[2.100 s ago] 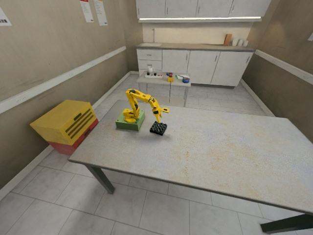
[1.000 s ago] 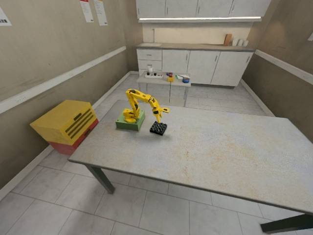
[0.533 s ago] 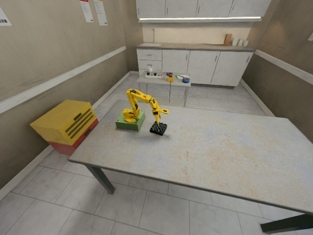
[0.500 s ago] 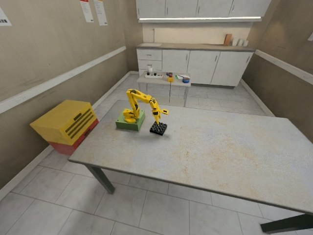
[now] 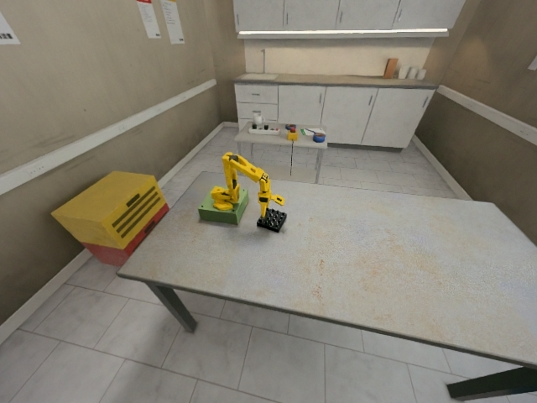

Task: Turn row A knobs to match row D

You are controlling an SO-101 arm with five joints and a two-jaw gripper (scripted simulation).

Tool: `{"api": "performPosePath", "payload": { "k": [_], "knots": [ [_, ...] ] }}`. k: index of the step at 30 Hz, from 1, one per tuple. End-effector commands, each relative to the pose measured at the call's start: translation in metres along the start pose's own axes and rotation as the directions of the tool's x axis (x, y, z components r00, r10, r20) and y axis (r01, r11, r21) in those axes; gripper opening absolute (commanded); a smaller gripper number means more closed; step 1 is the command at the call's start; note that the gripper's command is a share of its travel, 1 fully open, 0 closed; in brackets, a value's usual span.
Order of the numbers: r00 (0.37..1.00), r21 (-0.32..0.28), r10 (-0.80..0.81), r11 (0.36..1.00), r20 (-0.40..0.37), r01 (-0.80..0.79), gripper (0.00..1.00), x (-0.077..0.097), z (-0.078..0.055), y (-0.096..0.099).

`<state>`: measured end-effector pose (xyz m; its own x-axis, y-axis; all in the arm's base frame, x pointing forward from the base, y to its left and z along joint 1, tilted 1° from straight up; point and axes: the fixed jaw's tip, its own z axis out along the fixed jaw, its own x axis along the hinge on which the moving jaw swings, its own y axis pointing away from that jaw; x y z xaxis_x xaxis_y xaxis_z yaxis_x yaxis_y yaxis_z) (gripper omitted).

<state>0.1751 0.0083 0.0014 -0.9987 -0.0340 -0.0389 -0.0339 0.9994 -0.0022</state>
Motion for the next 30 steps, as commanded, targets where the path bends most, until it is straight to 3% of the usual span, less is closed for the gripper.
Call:
{"api": "performPosePath", "payload": {
  "k": [1, 30],
  "knots": [
    [0.999, -0.002, 0.0, 1.0, -0.043, 0.0, 0.4, 0.0052, 0.0036, 0.0003],
    [0.996, -0.006, -0.071, 0.998, -0.047, 0.07, 0.39, 0.0063, 0.0038, -0.0004]
  ]
}}
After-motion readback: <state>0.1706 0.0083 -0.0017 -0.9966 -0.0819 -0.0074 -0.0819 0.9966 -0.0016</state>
